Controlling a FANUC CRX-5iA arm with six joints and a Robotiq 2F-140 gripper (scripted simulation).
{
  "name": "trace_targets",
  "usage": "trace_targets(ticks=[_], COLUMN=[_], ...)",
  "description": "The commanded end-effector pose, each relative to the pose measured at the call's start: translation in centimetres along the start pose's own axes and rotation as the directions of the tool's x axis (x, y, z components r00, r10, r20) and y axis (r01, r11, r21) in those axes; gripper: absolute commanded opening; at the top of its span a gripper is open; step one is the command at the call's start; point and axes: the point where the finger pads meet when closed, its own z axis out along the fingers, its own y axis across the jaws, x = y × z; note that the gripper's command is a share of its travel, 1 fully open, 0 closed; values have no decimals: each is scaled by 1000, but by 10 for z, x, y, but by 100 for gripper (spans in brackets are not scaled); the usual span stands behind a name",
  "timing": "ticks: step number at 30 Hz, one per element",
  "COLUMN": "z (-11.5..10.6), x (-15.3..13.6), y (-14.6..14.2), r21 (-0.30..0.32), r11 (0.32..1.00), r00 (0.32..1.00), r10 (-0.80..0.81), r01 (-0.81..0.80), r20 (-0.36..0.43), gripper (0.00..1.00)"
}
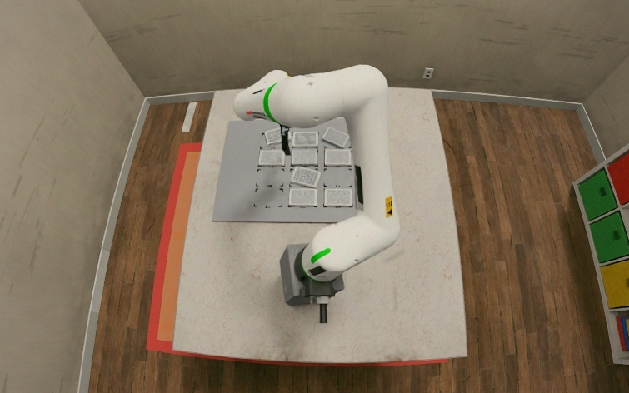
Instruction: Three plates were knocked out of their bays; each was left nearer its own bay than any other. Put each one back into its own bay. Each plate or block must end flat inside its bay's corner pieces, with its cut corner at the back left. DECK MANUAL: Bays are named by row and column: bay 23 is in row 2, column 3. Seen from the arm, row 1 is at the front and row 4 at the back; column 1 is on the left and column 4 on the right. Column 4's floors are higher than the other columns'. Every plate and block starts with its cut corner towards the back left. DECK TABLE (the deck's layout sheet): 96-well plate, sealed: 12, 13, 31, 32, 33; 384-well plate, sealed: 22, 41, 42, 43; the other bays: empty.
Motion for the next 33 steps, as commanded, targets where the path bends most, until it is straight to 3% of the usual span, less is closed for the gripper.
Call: trace_targets(ticks=[1, 24, 33], z=[-1, -1, -1], x=[9, 94, 114], y=[-1, -1, -1], r21=[2, 2, 2], r11=[1000, 1000, 1000], r00=[1000, 1000, 1000], r10=[0, 0, 0], r01=[0, 0, 0], r20=[1, 1, 0], gripper=[100, 100, 100])
